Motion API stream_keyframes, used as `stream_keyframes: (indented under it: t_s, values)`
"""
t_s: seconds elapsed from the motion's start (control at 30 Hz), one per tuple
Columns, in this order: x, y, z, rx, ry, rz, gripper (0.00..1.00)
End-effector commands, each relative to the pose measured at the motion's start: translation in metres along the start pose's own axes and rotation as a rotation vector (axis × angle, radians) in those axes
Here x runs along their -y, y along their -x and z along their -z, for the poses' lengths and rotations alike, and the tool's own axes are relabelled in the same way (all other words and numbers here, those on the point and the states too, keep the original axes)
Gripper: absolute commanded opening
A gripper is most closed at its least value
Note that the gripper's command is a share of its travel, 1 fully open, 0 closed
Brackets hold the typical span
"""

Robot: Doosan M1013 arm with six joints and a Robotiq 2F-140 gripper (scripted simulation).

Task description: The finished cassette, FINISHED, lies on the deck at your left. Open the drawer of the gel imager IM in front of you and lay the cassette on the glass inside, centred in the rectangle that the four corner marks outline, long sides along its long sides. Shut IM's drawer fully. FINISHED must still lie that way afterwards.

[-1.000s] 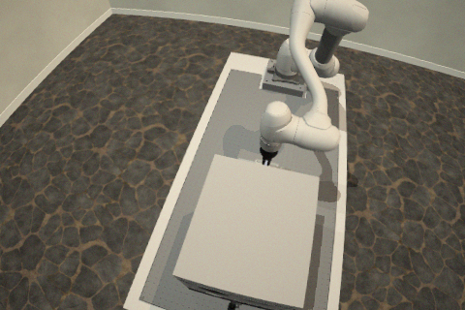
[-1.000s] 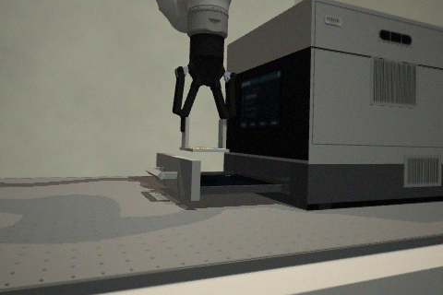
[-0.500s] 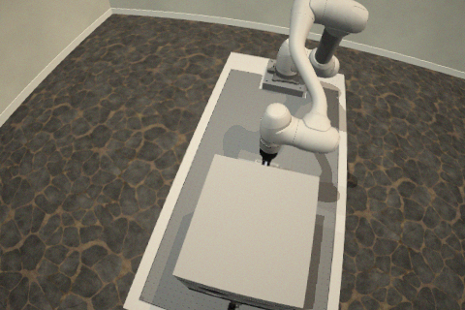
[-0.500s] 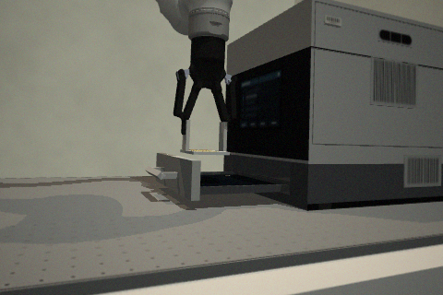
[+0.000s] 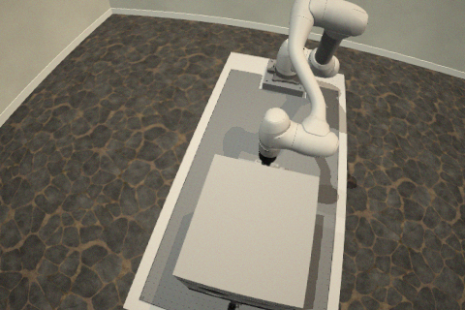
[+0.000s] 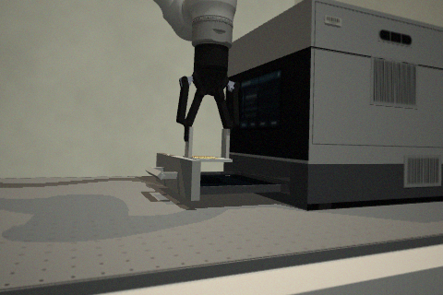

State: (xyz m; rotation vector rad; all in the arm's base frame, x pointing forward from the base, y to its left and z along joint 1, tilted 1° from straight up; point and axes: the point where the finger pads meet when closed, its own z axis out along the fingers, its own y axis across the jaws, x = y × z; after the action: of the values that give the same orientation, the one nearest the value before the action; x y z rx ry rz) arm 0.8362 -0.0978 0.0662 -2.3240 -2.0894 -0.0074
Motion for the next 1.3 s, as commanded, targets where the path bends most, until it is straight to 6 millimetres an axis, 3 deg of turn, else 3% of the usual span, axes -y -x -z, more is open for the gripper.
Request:
stream_keyframes:
  t_s: [0.0, 0.8, 1.27]
  values:
    - [-0.009, -0.001, -0.003, 0.002, 0.011, 0.004, 0.1]
    - [-0.023, -0.001, -0.026, 0.002, 0.011, 0.004, 0.1]
    - [-0.024, -0.001, -0.026, 0.002, 0.011, 0.004, 0.1]
